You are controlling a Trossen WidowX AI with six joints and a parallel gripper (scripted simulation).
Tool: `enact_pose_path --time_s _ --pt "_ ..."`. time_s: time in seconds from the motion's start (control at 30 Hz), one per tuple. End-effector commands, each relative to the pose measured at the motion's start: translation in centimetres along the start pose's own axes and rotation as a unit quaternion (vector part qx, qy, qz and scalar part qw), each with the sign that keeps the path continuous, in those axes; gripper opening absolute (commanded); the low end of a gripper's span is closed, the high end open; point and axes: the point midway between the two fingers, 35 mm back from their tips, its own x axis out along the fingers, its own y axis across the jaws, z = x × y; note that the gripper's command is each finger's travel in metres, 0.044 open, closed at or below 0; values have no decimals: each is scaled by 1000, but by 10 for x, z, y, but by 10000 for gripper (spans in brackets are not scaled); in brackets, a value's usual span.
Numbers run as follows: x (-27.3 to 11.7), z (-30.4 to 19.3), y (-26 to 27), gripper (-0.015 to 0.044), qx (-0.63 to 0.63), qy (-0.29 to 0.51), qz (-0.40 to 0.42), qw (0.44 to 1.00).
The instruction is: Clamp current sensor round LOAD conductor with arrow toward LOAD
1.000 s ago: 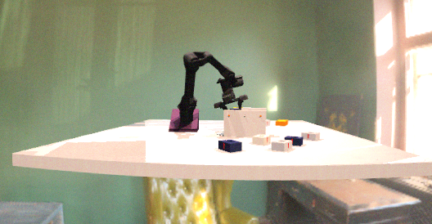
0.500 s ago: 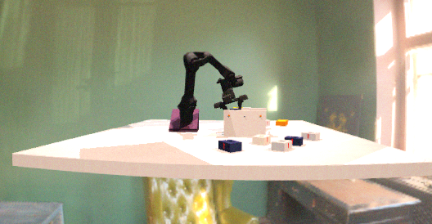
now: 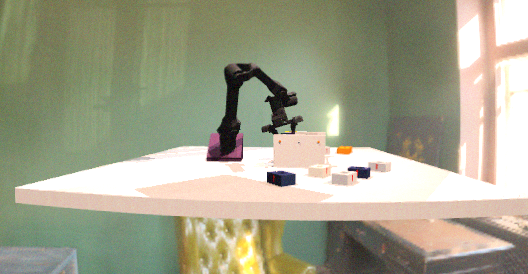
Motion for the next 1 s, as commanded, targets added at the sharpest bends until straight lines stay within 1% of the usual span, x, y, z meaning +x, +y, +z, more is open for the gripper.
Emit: enact_pose_path --time_s 0.0,0.23,0.97 --pt "0 0 0 264 0 0 -1 1000" --pt "0 0 0 264 0 0 -1 1000" --pt "0 0 0 117 0 0 0 1000"
